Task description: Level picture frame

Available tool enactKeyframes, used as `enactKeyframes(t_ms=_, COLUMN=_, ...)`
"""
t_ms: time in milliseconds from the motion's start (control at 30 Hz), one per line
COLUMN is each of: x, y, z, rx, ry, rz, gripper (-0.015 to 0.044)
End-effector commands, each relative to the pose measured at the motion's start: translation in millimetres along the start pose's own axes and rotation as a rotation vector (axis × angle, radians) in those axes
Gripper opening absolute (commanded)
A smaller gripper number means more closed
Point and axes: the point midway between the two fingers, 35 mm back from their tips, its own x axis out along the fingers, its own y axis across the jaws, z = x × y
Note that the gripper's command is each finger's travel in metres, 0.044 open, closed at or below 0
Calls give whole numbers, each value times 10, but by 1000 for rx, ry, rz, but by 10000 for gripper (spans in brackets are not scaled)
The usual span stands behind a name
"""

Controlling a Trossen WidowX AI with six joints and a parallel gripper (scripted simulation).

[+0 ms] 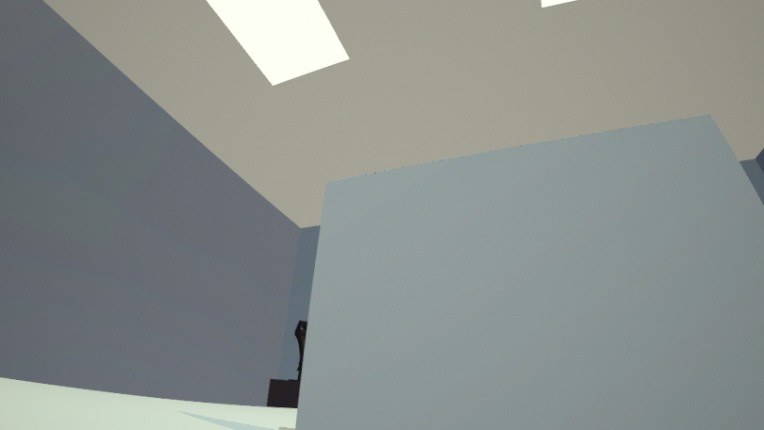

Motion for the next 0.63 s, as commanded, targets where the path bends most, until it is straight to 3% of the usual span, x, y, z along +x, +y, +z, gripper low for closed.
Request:
enactKeyframes(t_ms=0, x=-6, y=0, z=0, rx=1, ry=-1, rz=0, gripper=260)
enactKeyframes(t_ms=600, x=-74, y=-4, z=3, rx=6, ry=-8, rz=1, gripper=260)
